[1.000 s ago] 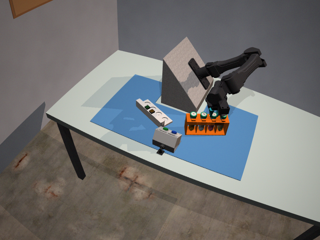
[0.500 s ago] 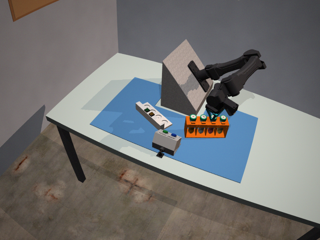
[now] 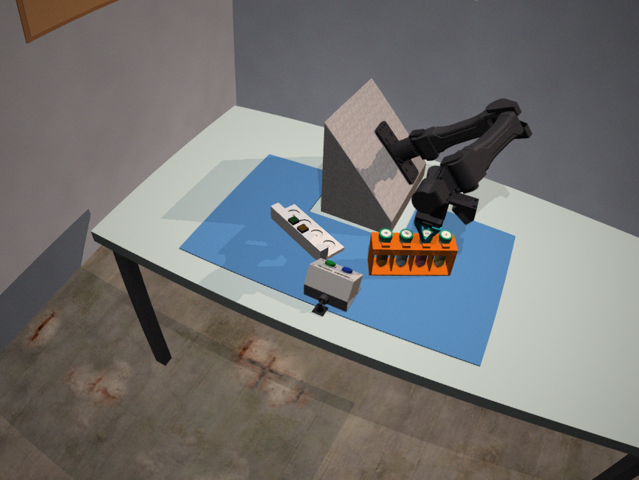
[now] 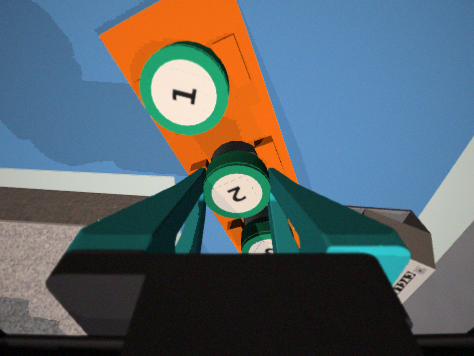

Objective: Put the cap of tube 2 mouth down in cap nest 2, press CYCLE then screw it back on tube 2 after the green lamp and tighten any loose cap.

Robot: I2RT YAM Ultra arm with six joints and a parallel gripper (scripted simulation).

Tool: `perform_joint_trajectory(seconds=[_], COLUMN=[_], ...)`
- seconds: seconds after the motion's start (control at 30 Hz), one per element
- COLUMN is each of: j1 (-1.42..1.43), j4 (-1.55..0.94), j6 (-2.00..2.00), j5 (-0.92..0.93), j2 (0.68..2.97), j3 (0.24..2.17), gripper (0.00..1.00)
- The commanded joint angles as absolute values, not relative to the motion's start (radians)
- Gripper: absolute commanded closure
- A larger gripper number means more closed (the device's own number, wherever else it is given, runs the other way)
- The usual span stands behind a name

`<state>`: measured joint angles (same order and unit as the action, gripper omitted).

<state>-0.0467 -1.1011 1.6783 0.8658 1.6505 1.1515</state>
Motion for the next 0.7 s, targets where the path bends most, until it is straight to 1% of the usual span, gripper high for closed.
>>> perform_joint_trajectory(seconds=[0.0,0.03,0.07,0.4,0.43,0.5,0.63,0.67], j1=[-0.05,-0.05,-0.05,-0.05,-0.05,-0.05,-0.05,-0.05], j4=[-1.089,-1.089,-1.089,-1.089,-1.088,-1.088,-1.088,-1.089], j6=[1.721,1.721,1.721,1.72,1.637,1.637,1.304,1.304], j5=[0.865,0.865,0.865,0.865,0.865,0.865,0.865,0.865], j2=[1.648,1.648,1.648,1.648,1.648,1.648,1.648,1.648], j3=[1.155,1.155,1.155,1.155,1.154,1.154,1.154,1.155], gripper=[1.0,1.0,0.51,0.51,0.51,0.51,0.51,0.51])
